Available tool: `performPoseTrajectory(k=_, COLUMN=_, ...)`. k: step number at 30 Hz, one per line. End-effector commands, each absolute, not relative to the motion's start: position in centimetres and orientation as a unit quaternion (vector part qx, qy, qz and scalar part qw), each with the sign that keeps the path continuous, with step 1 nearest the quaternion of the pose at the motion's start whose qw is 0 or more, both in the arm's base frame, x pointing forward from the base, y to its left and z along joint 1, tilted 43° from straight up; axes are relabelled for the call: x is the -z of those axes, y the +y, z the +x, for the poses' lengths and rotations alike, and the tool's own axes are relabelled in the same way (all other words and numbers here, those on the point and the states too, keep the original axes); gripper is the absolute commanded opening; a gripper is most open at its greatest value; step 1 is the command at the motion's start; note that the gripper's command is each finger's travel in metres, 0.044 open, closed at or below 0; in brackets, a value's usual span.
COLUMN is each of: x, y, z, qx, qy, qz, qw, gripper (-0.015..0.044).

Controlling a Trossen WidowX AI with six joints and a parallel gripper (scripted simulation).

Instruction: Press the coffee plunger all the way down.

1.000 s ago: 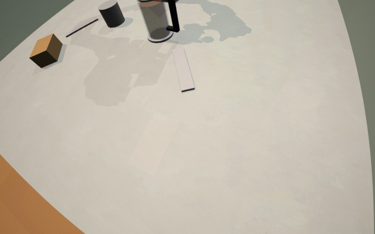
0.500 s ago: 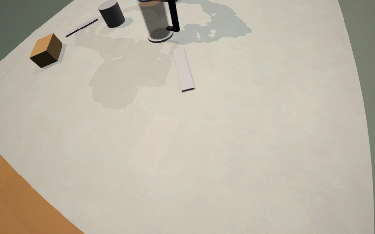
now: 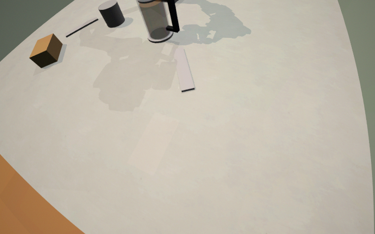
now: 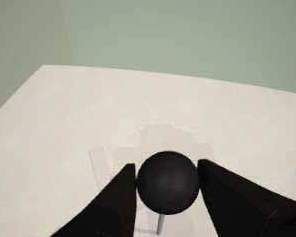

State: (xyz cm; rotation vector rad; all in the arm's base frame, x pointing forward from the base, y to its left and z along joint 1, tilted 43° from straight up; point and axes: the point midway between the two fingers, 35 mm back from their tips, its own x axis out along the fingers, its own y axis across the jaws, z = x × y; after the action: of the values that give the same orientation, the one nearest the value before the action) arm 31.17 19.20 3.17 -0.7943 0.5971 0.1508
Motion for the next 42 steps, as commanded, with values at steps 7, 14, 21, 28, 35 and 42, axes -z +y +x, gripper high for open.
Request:
performPoseTrajectory(k=7, x=-0.8, y=17.5, z=31.2, qx=-0.071, qy=0.3, qz=-0.387, qw=0.869, gripper=0.0127)
performPoseTrajectory(k=14, x=0.1, y=16.8, z=31.4, qx=-0.071, qy=0.3, qz=-0.387, qw=0.869, gripper=0.0127)
performPoseTrajectory(k=21, x=1.0, y=16.1, z=31.6, qx=-0.071, qy=0.3, qz=-0.387, qw=0.869, gripper=0.0127)
performPoseTrajectory(k=28, x=1.9, y=15.4, z=31.7, qx=-0.071, qy=0.3, qz=-0.387, qw=0.869, gripper=0.0127)
performPoseTrajectory(k=35, x=2.8, y=14.6, z=31.9, qx=-0.071, qy=0.299, qz=-0.388, qw=0.869, gripper=0.0127)
performPoseTrajectory(k=42, x=3.6, y=13.9, z=32.2, qx=-0.071, qy=0.299, qz=-0.388, qw=0.869, gripper=0.0127)
